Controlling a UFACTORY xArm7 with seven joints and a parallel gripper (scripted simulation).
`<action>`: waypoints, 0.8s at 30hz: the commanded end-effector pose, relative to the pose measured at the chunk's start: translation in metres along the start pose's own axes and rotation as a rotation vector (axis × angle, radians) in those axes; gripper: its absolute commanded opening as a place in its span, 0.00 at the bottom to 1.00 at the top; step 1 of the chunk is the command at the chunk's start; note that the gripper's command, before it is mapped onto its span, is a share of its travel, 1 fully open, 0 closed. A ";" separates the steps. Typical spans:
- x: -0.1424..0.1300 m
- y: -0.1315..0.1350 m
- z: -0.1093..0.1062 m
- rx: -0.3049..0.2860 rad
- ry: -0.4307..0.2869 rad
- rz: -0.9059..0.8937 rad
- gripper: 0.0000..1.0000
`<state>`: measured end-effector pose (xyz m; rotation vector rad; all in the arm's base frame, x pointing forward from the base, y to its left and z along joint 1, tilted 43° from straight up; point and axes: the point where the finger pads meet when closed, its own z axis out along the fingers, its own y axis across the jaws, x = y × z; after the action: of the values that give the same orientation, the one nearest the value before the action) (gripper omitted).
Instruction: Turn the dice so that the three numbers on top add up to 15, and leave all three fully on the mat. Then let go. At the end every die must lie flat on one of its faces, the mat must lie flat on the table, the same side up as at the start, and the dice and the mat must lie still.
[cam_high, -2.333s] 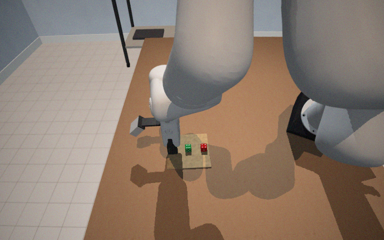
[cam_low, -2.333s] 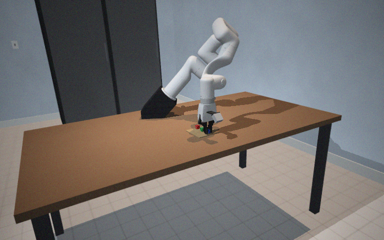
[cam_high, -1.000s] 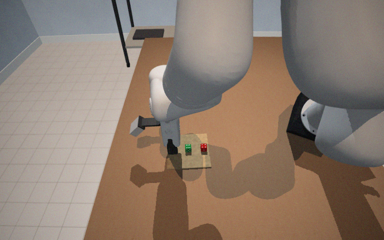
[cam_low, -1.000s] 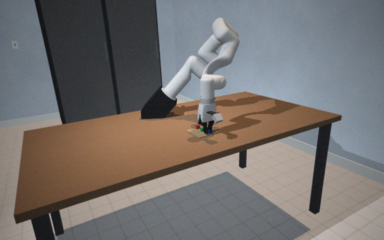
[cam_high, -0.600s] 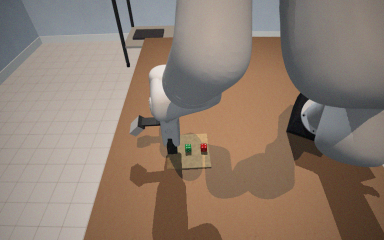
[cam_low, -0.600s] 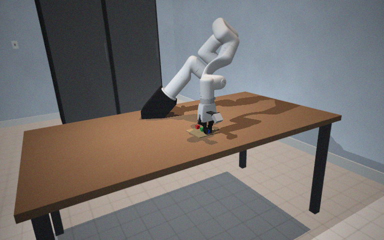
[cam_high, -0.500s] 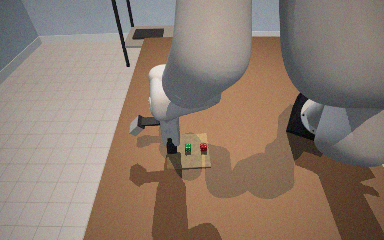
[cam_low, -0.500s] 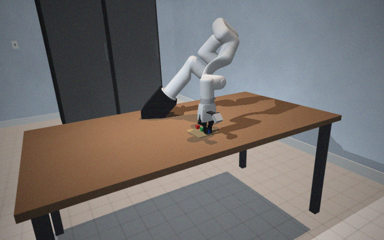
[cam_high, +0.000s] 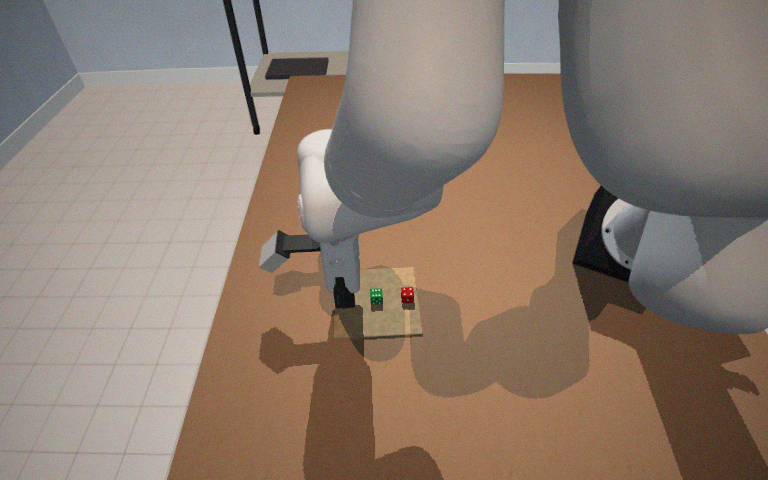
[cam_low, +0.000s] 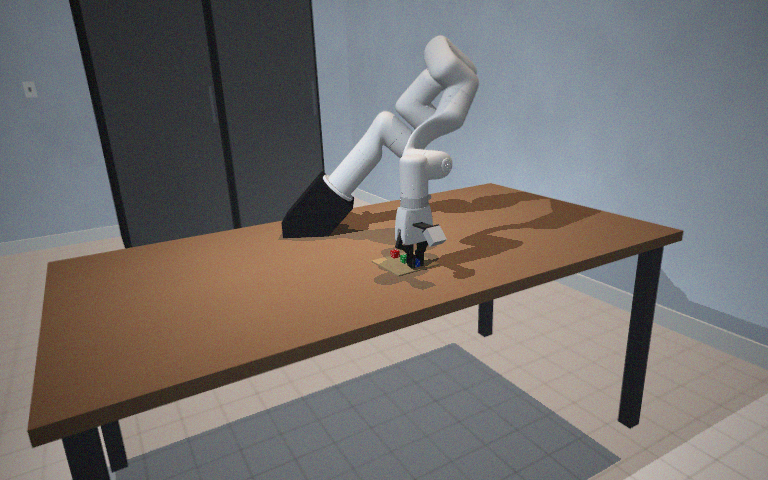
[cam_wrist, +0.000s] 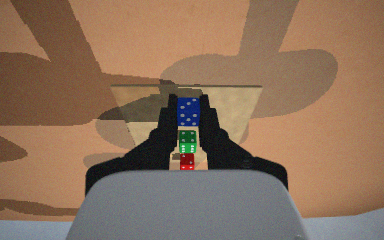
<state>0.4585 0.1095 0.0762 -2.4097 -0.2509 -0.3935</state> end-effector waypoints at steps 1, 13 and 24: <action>0.001 0.001 -0.001 -0.002 0.003 0.001 0.15; 0.001 0.001 0.000 -0.002 0.003 0.001 0.15; 0.001 0.001 0.002 -0.002 0.003 0.001 0.15</action>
<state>0.4591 0.1114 0.0741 -2.4096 -0.2509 -0.3934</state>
